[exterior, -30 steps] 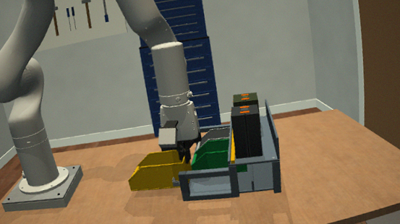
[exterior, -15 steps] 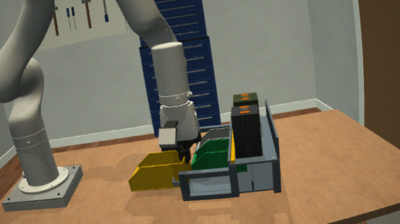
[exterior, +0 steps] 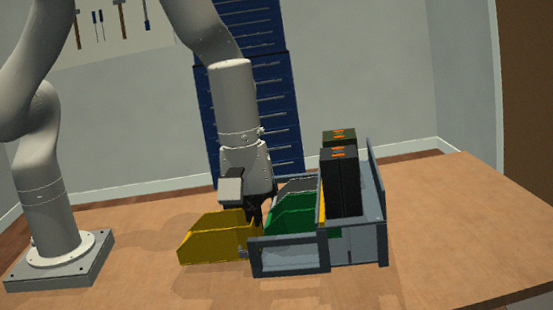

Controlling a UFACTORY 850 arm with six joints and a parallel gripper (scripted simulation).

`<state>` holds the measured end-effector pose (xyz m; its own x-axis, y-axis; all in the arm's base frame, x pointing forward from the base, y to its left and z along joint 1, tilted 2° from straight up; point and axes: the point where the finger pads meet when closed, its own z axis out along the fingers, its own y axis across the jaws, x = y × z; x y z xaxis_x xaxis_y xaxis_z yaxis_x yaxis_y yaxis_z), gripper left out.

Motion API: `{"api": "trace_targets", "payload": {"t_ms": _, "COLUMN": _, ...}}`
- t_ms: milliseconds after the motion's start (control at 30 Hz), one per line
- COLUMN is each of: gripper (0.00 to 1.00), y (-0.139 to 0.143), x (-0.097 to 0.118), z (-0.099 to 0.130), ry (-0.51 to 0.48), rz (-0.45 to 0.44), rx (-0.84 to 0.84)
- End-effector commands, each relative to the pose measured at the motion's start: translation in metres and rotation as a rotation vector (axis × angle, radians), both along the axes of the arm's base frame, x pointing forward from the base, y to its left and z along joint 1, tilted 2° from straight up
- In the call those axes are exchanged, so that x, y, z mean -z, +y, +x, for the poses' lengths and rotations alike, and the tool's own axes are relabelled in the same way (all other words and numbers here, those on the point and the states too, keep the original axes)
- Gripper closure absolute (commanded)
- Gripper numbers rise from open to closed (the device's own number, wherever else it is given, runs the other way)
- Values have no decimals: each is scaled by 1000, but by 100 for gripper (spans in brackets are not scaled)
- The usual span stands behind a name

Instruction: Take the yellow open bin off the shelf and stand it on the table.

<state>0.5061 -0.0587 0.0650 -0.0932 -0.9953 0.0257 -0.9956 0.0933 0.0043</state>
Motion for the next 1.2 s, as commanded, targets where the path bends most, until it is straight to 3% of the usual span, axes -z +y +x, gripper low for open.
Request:
{"api": "trace_targets", "payload": {"t_ms": 0, "gripper": 100, "y": 1, "x": -1, "z": -6, "ry": -2, "rz": 0, "rx": 0}}
{"api": "trace_targets", "payload": {"t_ms": 400, "gripper": 100, "y": 1, "x": -1, "z": -6, "ry": -2, "rz": 0, "rx": 0}}
{"api": "trace_targets", "payload": {"t_ms": 567, "gripper": 100, "y": 2, "x": -1, "z": -21, "ry": -2, "rz": 0, "rx": 0}}
{"api": "trace_targets", "payload": {"t_ms": 1167, "gripper": 100, "y": 2, "x": 7, "z": -21, "ry": -1, "rz": 0, "rx": 0}}
